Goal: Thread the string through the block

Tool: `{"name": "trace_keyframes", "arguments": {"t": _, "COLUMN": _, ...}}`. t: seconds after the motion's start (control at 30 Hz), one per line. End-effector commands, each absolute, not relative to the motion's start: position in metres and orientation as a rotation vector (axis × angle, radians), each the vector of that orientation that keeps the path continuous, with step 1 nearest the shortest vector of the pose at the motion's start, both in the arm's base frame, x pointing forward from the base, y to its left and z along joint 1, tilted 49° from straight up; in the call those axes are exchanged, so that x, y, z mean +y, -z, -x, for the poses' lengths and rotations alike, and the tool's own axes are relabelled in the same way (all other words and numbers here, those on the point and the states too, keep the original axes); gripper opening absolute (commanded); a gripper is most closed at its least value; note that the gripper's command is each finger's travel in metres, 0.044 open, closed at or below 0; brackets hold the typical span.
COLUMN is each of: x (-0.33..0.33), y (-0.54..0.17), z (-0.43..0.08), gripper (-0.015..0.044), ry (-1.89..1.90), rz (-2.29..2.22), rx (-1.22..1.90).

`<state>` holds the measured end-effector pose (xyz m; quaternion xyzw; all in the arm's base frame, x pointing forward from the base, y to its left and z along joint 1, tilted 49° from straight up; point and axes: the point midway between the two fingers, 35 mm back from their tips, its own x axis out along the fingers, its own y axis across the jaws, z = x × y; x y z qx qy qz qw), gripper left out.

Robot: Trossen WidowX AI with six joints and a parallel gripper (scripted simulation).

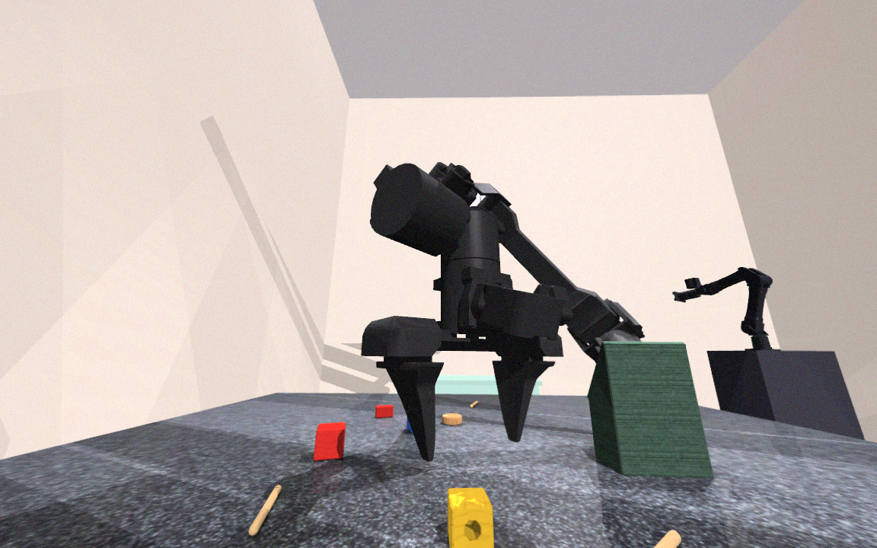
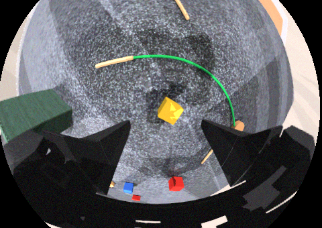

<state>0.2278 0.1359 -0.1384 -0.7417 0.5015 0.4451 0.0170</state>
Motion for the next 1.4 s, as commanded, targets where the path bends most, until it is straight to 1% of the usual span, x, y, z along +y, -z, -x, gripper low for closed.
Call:
{"name": "trace_keyframes", "arguments": {"t": 0.0, "x": 0.1348, "y": 0.1381, "z": -0.2267, "gripper": 0.044, "ry": -1.376, "rz": 2.315, "rx": 1.565}}
{"name": "trace_keyframes", "arguments": {"t": 0.1, "x": 0.1358, "y": 0.1385, "z": -0.2271, "gripper": 0.044, "ry": -1.384, "rz": 2.309, "rx": 1.559}}
{"name": "trace_keyframes", "arguments": {"t": 0.33, "x": 0.1358, "y": 0.1385, "z": -0.2271, "gripper": 0.0256, "ry": -1.384, "rz": 2.309, "rx": 1.559}}
{"name": "trace_keyframes", "arguments": {"t": 0.37, "x": 0.1358, "y": 0.1385, "z": -0.2271, "gripper": 0.0238, "ry": -1.384, "rz": 2.309, "rx": 1.559}}
{"name": "trace_keyframes", "arguments": {"t": 0.77, "x": 0.1358, "y": 0.1385, "z": -0.2271, "gripper": 0.0238, "ry": -1.384, "rz": 2.309, "rx": 1.559}}
{"name": "trace_keyframes", "arguments": {"t": 1.07, "x": 0.1358, "y": 0.1385, "z": -0.227, "gripper": 0.0002, "ry": -1.384, "rz": 2.309, "rx": 1.56}}
{"name": "trace_keyframes", "arguments": {"t": 1.37, "x": 0.1358, "y": 0.1385, "z": -0.227, "gripper": 0.0, "ry": -1.384, "rz": 2.309, "rx": 1.56}}
